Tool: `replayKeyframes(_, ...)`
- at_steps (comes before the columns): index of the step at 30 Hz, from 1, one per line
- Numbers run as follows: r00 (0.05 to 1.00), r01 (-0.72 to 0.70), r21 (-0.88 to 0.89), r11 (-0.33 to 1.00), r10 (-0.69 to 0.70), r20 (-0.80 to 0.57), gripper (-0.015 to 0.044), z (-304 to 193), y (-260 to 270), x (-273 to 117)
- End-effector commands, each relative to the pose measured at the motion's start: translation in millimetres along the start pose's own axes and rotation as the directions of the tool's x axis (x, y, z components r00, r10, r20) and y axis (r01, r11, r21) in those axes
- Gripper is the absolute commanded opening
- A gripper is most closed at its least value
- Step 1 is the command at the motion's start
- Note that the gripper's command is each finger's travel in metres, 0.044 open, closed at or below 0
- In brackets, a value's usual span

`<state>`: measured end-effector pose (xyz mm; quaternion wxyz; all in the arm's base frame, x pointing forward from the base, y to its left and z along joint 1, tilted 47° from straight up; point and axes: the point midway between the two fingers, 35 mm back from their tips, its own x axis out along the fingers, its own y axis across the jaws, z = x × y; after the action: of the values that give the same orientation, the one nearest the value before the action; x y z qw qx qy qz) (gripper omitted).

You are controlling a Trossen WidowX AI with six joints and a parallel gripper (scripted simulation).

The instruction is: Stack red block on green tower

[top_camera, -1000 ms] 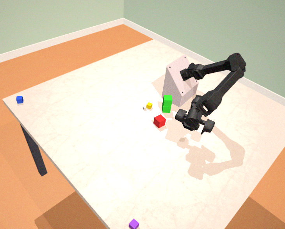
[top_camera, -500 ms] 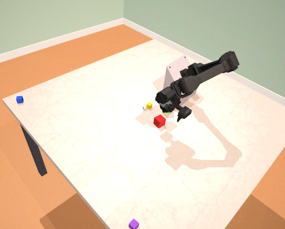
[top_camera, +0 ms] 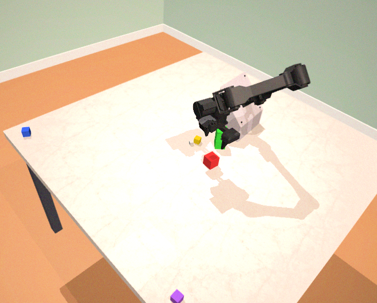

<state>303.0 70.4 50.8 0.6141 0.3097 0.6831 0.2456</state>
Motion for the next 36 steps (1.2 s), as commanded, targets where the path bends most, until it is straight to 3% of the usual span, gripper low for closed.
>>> replayKeyframes(1, 1.000, 0.003, 0.010, 1.000, -0.003, -0.011, 0.0440, -1, -3, 13)
replayKeyframes(8, 1.000, -0.001, 0.009, 1.000, 0.001, -0.012, 0.0440, -3, -2, 61)
replayKeyframes(36, 1.000, 0.000, 0.010, 1.000, 0.000, -0.012, 0.0440, -1, -1, 96)
